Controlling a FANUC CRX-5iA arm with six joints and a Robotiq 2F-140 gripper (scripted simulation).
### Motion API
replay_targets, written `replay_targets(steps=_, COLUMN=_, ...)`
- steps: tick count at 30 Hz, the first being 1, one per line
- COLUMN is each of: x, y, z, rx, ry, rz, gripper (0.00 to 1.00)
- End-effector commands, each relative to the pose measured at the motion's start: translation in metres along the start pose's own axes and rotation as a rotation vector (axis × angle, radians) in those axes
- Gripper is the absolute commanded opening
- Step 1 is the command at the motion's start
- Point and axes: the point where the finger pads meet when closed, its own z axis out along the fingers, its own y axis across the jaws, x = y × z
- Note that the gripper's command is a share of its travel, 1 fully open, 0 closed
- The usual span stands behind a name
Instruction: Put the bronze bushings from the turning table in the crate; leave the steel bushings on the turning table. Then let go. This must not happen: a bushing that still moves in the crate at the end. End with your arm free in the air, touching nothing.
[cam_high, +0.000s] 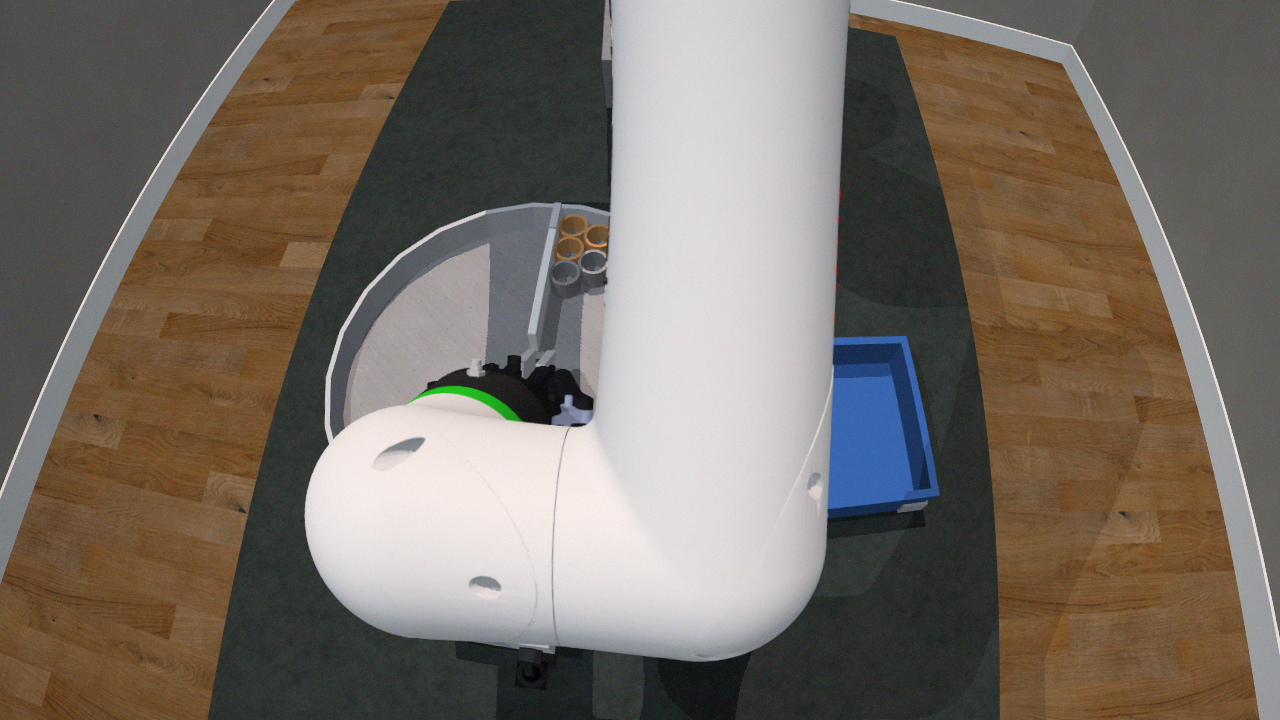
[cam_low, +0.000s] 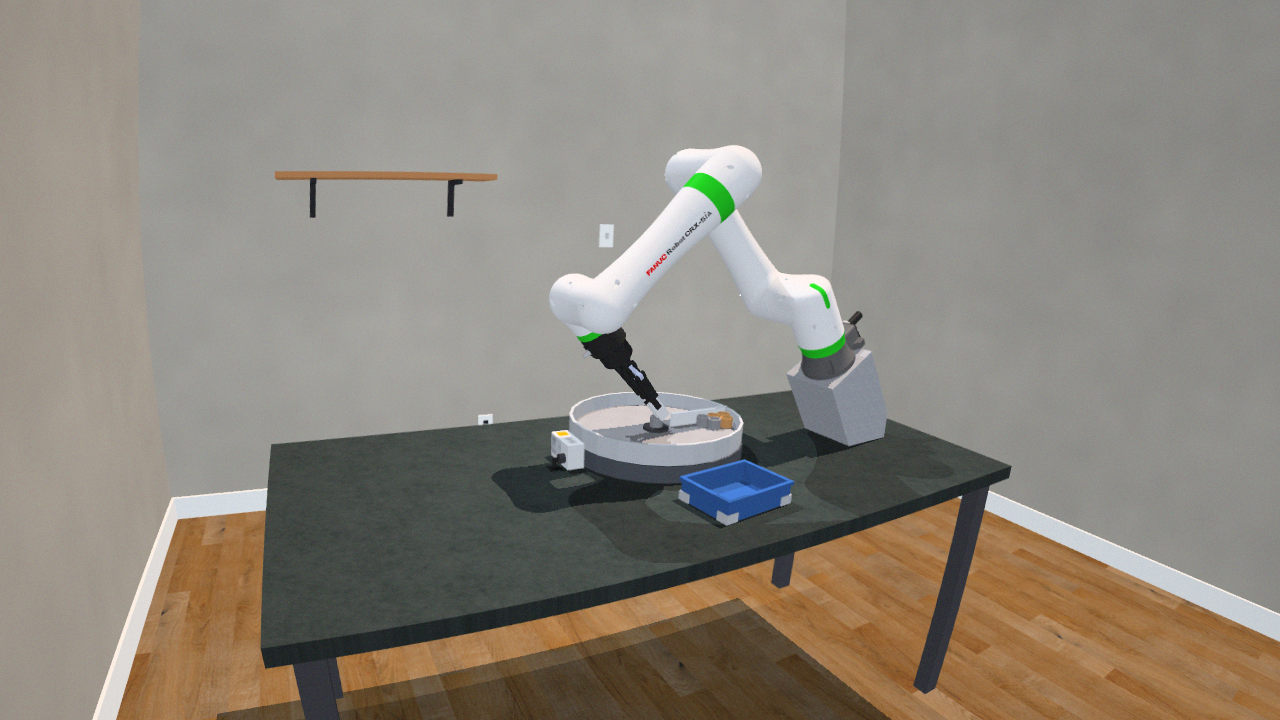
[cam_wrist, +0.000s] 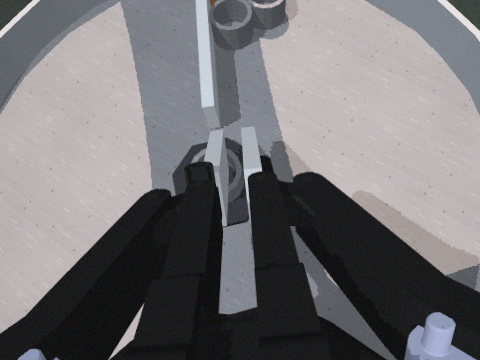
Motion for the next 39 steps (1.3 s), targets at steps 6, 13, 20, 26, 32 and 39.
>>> replay_targets(steps=6, x=0.006, y=0.0, z=-0.007, rx=0.0, ry=0.0, rz=0.0, gripper=0.07)
replay_targets(steps=13, x=0.02, y=0.0, z=-0.024, rx=0.0, ry=0.0, rz=0.0, gripper=0.07)
replay_targets(steps=20, x=0.023, y=0.0, z=-0.028, rx=0.0, ry=0.0, rz=0.0, gripper=0.07)
replay_targets(steps=26, x=0.023, y=0.0, z=-0.028, rx=0.0, ry=0.0, rz=0.0, gripper=0.07)
replay_targets(steps=32, x=0.023, y=0.0, z=-0.028, rx=0.0, ry=0.0, rz=0.0, gripper=0.07)
replay_targets(steps=39, x=0.023, y=0.0, z=-0.028, rx=0.0, ry=0.0, rz=0.0, gripper=0.07)
